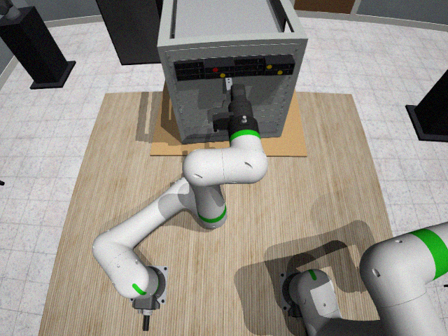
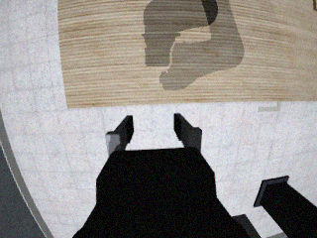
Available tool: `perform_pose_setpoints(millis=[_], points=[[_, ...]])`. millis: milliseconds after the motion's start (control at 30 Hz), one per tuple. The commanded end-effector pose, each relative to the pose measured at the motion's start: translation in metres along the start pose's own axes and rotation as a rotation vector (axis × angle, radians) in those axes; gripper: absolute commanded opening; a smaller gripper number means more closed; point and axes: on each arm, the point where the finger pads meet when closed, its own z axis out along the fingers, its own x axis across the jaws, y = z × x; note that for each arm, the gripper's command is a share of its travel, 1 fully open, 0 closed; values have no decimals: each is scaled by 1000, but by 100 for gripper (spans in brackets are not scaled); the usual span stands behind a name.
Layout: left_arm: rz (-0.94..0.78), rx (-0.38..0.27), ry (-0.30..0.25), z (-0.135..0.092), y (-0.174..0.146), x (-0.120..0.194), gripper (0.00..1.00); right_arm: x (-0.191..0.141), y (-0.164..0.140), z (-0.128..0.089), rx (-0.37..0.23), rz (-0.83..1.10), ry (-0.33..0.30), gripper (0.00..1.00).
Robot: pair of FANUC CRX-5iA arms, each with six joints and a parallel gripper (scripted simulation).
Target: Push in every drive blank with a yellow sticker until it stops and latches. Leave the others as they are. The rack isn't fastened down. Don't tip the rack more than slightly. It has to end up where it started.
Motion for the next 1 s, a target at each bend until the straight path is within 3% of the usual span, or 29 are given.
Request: perform_pose_setpoints(millis=[0,567,967], points=[[-1,0,2,0,0,1,0,0,0,-1,-2,0,0,100],[-1,0,2,-1,1,1,0,0,0,-1,-2,0,0,100],[-1,0,2,-3,27,-1,0,0,0,-1,-2,0,0,100]])
